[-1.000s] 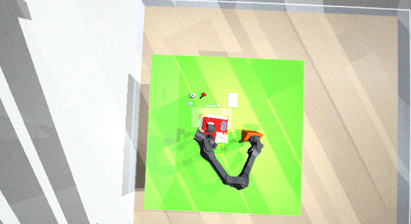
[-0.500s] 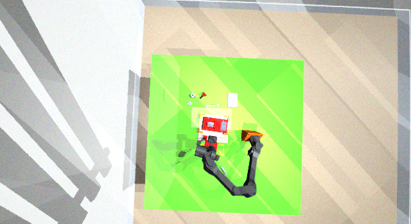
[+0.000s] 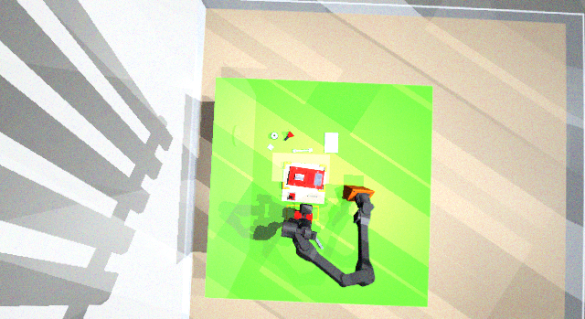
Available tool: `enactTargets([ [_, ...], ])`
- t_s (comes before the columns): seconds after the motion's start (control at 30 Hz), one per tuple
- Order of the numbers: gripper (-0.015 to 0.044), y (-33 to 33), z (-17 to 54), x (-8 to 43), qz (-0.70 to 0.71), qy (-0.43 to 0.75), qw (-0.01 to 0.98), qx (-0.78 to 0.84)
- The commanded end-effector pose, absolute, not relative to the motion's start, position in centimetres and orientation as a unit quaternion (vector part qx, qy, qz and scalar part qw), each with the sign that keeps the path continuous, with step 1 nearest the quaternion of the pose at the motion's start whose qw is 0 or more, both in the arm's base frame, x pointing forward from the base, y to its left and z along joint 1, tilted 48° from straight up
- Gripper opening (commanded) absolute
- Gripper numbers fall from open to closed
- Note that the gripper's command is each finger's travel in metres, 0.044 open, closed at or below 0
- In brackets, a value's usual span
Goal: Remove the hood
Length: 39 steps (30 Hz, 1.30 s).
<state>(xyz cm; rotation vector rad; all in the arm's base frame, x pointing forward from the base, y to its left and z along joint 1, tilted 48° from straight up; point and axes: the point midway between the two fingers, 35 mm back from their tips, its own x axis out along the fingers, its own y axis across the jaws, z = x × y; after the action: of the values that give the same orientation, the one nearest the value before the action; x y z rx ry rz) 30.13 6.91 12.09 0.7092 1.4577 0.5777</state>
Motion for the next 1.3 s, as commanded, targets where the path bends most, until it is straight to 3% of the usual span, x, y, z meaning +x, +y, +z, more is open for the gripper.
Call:
enactTargets([
  [0.0, 0.0000, 7.2, 12.2, 29.9, 0.253, 0.643, 0.650, 0.316],
  [1.27, 0.0000, 9.6, 9.8, 30.3, 0.252, 0.643, 0.651, 0.315],
])
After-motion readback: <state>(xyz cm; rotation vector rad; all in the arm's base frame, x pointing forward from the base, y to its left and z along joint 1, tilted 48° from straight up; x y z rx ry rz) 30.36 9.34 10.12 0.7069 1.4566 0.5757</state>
